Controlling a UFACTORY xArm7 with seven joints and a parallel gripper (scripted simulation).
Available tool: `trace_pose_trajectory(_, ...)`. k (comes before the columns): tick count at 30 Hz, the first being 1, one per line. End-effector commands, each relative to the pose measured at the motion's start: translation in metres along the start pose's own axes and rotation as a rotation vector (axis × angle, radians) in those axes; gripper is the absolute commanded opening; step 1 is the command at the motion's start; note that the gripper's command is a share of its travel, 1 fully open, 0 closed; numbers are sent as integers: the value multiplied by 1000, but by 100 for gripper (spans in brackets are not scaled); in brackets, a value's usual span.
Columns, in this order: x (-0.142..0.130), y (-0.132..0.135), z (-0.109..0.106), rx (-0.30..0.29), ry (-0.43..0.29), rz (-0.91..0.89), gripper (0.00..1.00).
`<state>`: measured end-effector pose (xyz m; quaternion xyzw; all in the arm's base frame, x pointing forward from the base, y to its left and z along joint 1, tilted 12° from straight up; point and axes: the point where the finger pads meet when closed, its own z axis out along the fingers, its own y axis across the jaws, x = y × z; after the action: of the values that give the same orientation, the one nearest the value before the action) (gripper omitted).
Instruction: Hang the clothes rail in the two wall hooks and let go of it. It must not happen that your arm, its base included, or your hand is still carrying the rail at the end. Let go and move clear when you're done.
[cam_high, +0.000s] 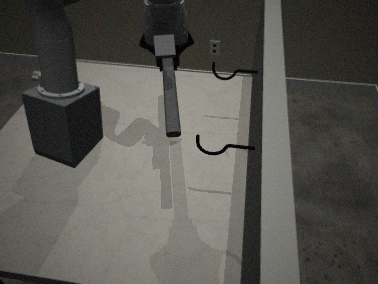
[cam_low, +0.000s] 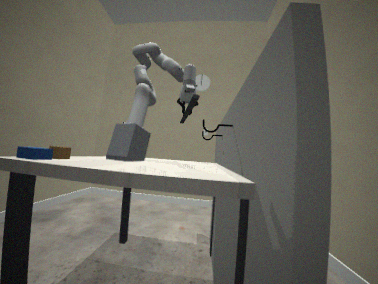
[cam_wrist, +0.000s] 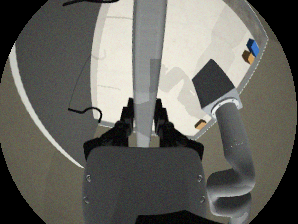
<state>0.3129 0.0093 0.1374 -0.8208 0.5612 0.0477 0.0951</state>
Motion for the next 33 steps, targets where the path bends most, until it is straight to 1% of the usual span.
trace_pose_trajectory(1, 1, -1, -1, 4, 2, 15, 0)
trace_pose_trajectory(33, 1, -1, -1, 4, 2, 160, 0)
